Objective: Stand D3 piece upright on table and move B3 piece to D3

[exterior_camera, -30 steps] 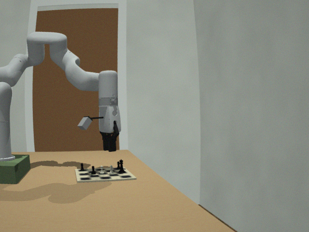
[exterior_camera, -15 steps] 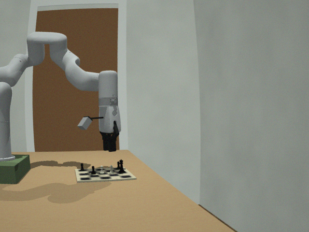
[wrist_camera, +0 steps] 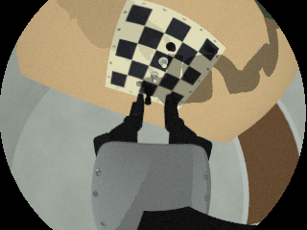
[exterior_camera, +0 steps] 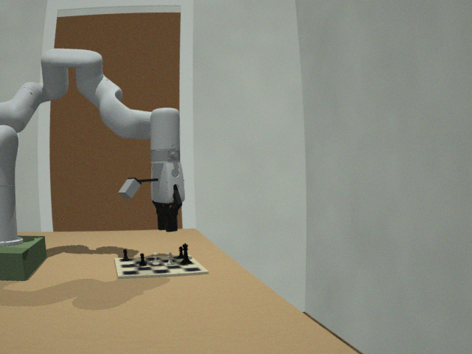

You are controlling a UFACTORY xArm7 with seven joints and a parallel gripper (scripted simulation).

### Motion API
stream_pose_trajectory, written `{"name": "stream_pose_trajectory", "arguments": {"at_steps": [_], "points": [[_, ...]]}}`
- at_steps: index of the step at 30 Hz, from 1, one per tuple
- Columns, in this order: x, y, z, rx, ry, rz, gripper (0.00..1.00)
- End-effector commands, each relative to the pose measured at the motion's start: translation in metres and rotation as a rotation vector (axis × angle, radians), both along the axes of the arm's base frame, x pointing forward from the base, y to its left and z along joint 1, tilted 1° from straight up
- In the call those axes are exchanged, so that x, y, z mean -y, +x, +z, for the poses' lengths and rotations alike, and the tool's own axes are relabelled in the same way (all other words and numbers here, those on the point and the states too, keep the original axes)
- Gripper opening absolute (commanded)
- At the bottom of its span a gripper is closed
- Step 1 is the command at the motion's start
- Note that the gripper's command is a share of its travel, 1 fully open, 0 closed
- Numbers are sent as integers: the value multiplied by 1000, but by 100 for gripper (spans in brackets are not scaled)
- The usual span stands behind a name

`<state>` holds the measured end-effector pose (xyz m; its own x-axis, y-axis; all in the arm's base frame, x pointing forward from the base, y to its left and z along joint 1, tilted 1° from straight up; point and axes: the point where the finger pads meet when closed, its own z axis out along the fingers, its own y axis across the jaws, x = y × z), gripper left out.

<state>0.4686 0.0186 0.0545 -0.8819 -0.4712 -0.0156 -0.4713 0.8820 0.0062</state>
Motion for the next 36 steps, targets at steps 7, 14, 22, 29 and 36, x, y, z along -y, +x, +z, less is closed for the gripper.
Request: {"name": "stream_pose_trajectory", "arguments": {"at_steps": [7, 14, 22, 29, 36], "points": [[0, 1, -4, 4, 0, 0, 34], [0, 2, -11, 4, 0, 0, 34], [0, 2, -22, 4, 0, 0, 34], [0, 2, -33, 4, 0, 0, 34], [0, 2, -40, 4, 0, 0, 34]]}}
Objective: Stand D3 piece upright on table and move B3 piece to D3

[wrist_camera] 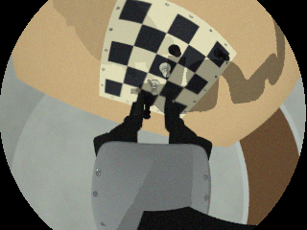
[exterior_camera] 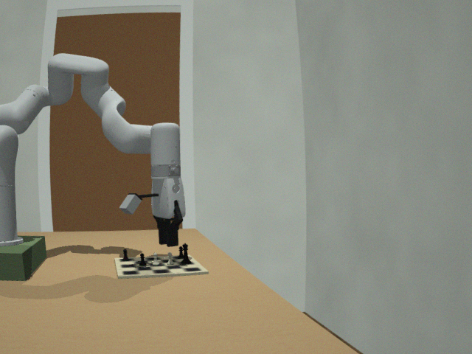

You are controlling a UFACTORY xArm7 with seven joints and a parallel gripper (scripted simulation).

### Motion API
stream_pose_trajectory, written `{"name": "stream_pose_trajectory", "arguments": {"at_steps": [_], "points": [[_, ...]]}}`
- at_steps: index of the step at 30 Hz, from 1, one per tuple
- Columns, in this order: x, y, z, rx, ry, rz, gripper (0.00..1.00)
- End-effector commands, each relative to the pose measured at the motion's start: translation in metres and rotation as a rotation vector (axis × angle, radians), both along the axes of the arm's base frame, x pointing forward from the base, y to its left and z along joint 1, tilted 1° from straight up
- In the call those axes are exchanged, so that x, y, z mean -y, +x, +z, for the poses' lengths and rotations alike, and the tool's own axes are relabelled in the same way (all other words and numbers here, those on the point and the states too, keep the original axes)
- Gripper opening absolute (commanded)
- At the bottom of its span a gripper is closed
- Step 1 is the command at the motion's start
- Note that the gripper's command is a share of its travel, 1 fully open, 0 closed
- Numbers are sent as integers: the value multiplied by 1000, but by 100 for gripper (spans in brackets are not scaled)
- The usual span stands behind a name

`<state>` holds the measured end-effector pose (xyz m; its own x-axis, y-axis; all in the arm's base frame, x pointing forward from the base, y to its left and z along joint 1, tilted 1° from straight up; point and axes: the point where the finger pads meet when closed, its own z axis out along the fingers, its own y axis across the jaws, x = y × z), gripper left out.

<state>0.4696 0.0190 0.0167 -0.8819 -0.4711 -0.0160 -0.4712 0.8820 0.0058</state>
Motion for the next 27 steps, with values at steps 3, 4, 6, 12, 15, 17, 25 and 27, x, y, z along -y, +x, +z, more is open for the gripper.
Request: {"name": "stream_pose_trajectory", "arguments": {"at_steps": [3, 4, 6, 12, 15, 17, 25, 27], "points": [[0, 1, -6, 3, 0, 0, 34], [0, 1, -7, 3, 0, 0, 34], [0, 1, -8, 3, 0, 0, 34], [0, 1, -11, 3, 0, 0, 34], [0, 1, -12, 3, 0, 0, 34], [0, 1, -12, 3, 0, 0, 34], [0, 1, -12, 3, 0, 0, 34], [0, 1, -12, 3, 0, 0, 34]]}}
